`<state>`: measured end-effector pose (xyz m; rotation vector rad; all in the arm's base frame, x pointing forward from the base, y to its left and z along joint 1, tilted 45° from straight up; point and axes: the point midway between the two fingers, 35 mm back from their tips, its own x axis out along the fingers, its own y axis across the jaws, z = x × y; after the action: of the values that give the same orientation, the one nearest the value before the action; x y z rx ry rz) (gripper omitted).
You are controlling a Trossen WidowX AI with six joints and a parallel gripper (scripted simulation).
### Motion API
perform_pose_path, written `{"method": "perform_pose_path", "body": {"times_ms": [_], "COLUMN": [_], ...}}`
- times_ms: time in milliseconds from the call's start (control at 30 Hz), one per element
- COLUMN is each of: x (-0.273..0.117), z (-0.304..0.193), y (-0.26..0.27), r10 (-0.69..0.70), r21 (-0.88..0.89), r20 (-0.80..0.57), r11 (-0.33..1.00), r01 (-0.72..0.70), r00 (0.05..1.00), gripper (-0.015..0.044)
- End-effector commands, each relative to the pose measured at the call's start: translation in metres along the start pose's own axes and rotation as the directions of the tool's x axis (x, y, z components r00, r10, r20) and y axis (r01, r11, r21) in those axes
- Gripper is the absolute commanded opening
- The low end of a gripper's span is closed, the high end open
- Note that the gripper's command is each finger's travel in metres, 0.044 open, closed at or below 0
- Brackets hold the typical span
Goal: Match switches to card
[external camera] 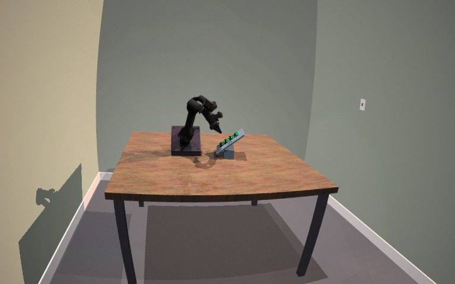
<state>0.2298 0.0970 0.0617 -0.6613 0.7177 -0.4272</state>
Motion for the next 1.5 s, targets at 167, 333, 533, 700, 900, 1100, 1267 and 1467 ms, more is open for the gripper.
{"method": "perform_pose_path", "body": {"times_ms": [167, 333, 533, 700, 900, 1100, 1267, 1467], "x": [0.006, 0.035, 0.044, 0.047, 0.055, 0.059, 0.059, 0.059], "z": [0.007, 0.008, 0.008, 0.008, 0.008, 0.008, 0.008, 0.008], "y": [-0.024, -0.025, -0.026, -0.026, -0.025, -0.026, -0.026, -0.026], "r10": [-0.005, -0.007, -0.009, -0.008, -0.008, -0.008, -0.008, -0.008], "r21": [0.000, 0.000, 0.000, 0.000, 0.001, 0.001, 0.001, 0.001], "r20": [-0.002, -0.021, -0.020, -0.020, -0.020, -0.020, -0.020, -0.020], "r11": [1.000, 1.000, 1.000, 1.000, 1.000, 1.000, 1.000, 1.000], "r01": [0.005, 0.007, 0.009, 0.009, 0.008, 0.008, 0.008, 0.008], "r00": [1.000, 1.000, 1.000, 1.000, 1.000, 1.000, 1.000, 1.000], "gripper": [0.0000, 0.0000, 0.0000, 0.0000, 0.0000, 0.0000, 0.0000, 0.0000]}}
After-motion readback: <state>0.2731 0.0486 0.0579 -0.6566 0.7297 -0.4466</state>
